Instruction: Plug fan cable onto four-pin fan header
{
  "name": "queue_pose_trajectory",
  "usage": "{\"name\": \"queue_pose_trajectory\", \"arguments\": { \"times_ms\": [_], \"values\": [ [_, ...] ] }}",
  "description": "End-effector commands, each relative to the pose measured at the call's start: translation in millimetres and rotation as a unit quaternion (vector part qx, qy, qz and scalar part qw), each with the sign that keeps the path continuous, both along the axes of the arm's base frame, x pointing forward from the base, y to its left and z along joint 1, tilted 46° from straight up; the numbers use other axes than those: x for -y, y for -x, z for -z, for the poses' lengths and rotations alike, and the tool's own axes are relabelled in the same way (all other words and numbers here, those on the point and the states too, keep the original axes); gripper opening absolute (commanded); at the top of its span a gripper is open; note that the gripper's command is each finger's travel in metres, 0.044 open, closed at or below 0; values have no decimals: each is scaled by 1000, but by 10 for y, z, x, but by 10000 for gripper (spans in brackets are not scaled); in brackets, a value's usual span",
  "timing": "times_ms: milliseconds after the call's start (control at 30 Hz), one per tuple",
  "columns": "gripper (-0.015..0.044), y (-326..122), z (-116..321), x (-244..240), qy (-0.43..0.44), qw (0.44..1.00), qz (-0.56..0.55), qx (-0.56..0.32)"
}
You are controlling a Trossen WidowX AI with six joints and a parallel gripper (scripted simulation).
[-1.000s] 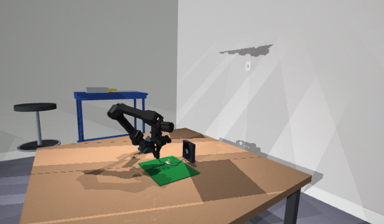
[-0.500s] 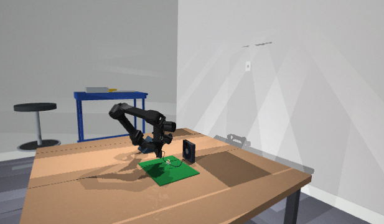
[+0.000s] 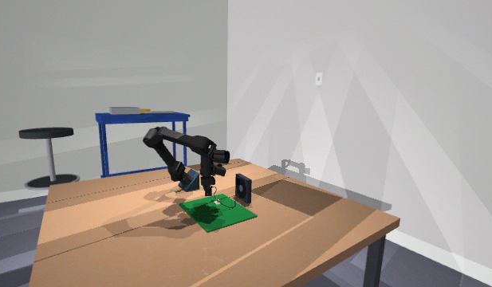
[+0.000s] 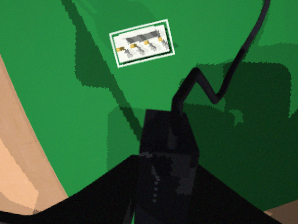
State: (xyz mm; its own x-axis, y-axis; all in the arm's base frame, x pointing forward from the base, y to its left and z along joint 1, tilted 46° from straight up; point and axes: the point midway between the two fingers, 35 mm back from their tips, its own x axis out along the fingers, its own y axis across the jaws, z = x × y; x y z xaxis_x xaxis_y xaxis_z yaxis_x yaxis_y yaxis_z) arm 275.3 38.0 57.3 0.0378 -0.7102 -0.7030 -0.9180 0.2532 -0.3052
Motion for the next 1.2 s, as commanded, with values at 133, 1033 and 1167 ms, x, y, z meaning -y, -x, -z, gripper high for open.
{"name": "queue_pose_trajectory", "arguments": {
  "times_ms": [133, 1033, 1167],
  "values": [
    [0, -24, 66, -81, 3, 988, -108, -108],
    [0, -41, 241, -246, 21, 812, -412, -413],
    [0, -42, 267, -271, 23, 770, -450, -452]
  ]
}}
